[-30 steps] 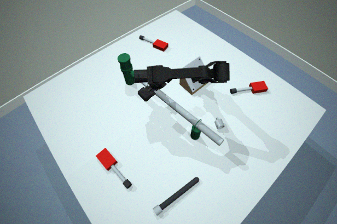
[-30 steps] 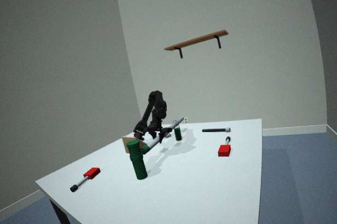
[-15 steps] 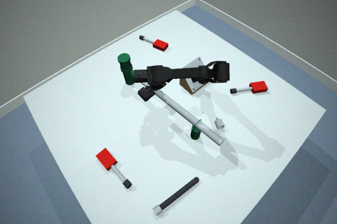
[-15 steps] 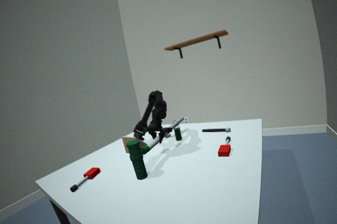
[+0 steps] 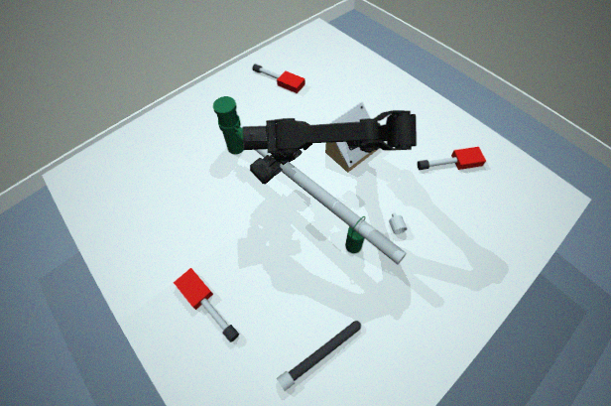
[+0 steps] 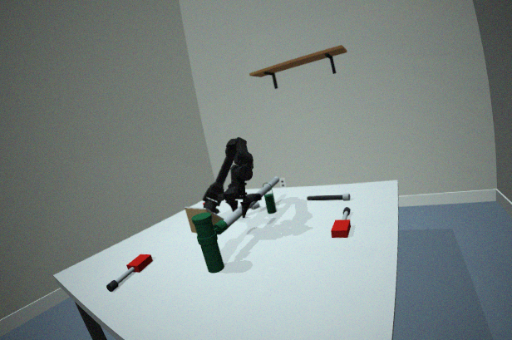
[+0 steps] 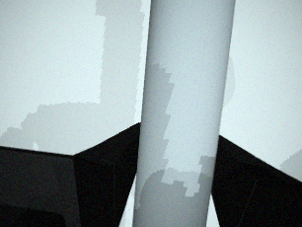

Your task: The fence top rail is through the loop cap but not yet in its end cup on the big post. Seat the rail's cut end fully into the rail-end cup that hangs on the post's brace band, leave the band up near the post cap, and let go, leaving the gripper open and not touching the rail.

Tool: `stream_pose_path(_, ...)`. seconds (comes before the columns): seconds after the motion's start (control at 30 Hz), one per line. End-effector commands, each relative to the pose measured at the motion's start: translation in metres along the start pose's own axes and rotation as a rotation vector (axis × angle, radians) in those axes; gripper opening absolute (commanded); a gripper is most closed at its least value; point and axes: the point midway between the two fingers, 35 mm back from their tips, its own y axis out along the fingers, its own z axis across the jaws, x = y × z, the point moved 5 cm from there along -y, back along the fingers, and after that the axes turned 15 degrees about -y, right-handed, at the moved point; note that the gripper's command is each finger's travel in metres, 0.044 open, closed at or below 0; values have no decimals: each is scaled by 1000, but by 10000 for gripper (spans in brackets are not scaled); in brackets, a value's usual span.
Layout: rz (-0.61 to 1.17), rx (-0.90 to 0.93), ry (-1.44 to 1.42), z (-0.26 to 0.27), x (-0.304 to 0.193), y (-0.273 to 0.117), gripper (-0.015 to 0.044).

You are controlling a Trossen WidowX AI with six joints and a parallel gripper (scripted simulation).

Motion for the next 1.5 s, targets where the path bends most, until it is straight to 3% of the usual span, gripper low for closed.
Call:
stream_pose_path(0.0, 0, 0, 0, 0, 0, 0, 0)
stream_pose_path(1.47, -9, -1, -4, 1, 5, -3, 0)
